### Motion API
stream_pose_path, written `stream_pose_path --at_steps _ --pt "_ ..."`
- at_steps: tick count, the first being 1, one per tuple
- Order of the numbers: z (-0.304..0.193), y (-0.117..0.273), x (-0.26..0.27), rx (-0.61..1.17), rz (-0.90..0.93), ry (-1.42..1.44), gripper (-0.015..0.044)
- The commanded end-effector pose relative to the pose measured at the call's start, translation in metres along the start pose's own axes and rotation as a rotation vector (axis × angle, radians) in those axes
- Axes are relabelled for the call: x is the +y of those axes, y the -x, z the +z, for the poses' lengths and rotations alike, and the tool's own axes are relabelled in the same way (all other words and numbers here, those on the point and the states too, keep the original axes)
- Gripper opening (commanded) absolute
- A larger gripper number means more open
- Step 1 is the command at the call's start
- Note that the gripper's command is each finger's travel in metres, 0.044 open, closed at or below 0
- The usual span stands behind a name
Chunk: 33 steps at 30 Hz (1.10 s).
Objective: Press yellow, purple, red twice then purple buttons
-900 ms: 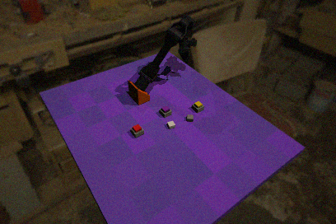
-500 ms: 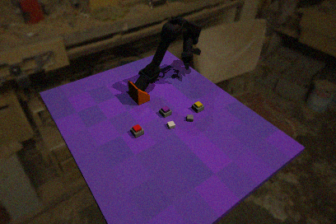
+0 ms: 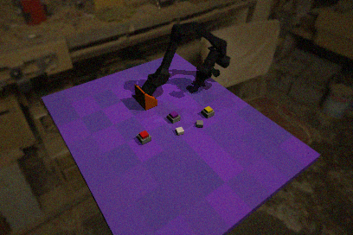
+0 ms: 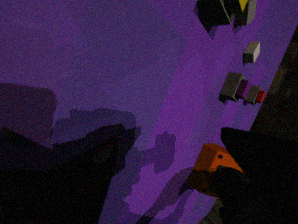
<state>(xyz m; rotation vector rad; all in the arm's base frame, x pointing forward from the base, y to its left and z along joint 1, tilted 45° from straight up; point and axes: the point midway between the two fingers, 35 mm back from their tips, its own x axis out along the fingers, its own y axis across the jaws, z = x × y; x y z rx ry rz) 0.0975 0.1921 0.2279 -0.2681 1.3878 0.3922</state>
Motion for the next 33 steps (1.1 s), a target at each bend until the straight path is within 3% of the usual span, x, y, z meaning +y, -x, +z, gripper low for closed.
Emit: stream_pose_path --at_steps 1,11,22,29,33 --pt "0.018 -0.01 -0.015 0.096 0.068 -0.063 0.04" --pt "0.065 -0.024 -0.07 0.186 0.336 -0.25 0.04" --pt "0.104 -0.021 -0.17 -0.022 0.67 -0.468 0.04" --pt "0.105 -0.02 -0.178 -0.045 0.687 -0.481 0.04" --pt "0.112 -0.045 -0.16 -0.046 0.685 -0.48 0.0295"
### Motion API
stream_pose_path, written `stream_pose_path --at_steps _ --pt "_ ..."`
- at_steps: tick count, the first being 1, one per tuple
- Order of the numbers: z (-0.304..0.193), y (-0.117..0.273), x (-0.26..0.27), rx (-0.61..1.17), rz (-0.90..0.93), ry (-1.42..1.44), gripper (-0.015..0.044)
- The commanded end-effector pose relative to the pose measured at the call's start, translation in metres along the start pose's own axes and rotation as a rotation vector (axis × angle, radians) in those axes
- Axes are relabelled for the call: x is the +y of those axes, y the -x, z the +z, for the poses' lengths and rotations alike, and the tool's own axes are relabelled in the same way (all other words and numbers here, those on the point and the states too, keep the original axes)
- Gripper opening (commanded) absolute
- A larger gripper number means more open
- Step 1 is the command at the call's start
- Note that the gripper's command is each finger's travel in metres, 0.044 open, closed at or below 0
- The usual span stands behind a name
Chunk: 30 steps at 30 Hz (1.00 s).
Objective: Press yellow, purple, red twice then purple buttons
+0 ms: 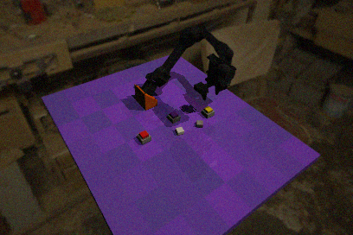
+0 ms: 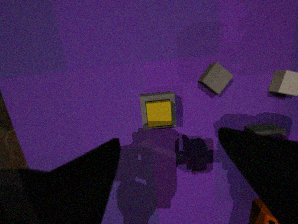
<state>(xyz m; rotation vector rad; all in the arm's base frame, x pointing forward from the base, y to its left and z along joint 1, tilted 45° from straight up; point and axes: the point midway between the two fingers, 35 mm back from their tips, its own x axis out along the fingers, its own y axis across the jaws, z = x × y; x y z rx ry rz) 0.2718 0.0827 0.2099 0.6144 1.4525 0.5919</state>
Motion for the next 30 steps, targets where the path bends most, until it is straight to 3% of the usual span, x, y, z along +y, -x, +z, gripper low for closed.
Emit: stream_pose_path --at_steps 1,4,11,30 --pt "-0.001 -0.033 0.001 0.006 0.012 -0.003 0.0269" --pt "-0.003 -0.051 0.002 0.006 0.016 -0.003 0.019" --pt "-0.003 -0.051 0.002 0.006 0.016 -0.003 0.002" --pt "-0.002 -0.065 0.002 0.006 0.016 -0.003 0.002"
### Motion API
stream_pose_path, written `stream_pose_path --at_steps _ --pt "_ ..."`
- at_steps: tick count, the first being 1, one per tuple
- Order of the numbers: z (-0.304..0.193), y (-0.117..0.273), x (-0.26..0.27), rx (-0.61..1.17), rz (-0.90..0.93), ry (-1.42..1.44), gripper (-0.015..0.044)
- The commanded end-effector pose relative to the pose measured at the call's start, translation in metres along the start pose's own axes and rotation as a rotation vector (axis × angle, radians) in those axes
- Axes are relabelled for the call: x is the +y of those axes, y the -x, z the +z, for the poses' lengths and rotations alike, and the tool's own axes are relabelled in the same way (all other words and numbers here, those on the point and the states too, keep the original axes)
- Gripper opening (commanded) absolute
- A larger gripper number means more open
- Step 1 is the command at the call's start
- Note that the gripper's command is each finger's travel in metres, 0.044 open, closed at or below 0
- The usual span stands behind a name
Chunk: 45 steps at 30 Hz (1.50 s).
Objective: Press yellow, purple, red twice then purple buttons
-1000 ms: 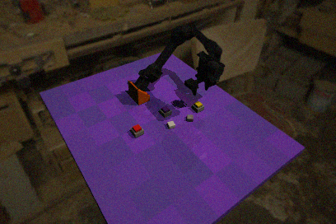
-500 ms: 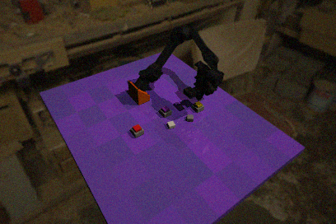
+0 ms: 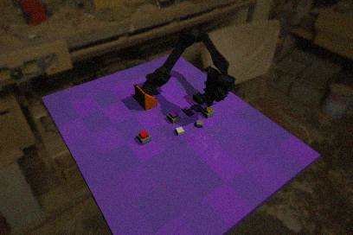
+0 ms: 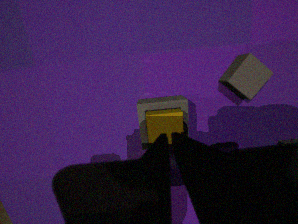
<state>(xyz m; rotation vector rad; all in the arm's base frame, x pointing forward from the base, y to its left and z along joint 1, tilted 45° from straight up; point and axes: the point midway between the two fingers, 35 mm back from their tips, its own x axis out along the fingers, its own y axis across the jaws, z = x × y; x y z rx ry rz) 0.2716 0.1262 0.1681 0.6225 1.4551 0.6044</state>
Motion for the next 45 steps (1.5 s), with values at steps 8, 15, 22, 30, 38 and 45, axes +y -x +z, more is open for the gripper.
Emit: stream_pose_path --at_steps 8,15,22,30,38,45 --pt "0.0 -0.018 0.001 -0.001 0.004 -0.003 0.002" --pt "-0.001 -0.023 0.001 -0.001 0.005 -0.003 0.002" --pt "-0.001 -0.023 0.001 -0.001 0.005 -0.003 0.002" --pt "-0.001 -0.023 0.001 -0.001 0.005 -0.003 0.002" --pt "-0.001 0.009 0.0 0.0 0.003 -0.003 0.002" --pt "0.0 0.068 0.0 0.001 0.0 -0.005 0.002"
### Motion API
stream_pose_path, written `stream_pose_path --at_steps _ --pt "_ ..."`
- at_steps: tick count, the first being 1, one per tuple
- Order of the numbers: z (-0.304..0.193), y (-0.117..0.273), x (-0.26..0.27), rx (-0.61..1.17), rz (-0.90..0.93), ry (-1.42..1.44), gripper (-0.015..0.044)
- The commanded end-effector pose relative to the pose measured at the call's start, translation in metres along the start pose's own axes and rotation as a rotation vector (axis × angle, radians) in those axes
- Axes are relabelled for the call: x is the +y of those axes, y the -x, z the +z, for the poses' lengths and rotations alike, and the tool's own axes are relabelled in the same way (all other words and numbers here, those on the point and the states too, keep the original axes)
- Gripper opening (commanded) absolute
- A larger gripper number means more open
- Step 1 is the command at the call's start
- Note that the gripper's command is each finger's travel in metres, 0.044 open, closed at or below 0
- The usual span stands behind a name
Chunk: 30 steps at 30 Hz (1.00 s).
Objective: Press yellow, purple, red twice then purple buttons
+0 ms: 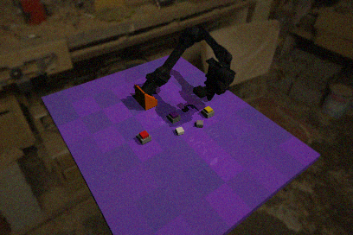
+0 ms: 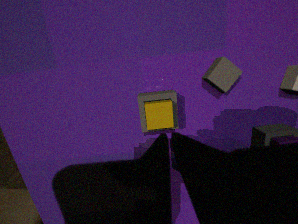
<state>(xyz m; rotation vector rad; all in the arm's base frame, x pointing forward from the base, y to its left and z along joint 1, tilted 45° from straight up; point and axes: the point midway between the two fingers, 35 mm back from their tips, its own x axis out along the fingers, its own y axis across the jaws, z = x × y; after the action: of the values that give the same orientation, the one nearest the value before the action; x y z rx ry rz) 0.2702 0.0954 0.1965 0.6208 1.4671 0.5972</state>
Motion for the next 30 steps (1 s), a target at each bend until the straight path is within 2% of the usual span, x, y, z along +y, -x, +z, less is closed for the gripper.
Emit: stream_pose_path --at_steps 1,6,10,16,24,30 --pt "0.0 0.029 0.001 -0.007 0.008 0.002 0.002" --pt "-0.001 0.029 -0.012 -0.009 0.0 0.001 0.002" --pt "-0.013 0.032 -0.081 -0.012 -0.028 -0.006 0.002" --pt "-0.063 0.028 -0.162 -0.004 -0.006 -0.003 0.002" --pt "-0.07 0.025 -0.168 -0.003 0.001 -0.002 0.002" --pt "-0.069 -0.033 -0.168 -0.004 0.002 -0.001 0.002"
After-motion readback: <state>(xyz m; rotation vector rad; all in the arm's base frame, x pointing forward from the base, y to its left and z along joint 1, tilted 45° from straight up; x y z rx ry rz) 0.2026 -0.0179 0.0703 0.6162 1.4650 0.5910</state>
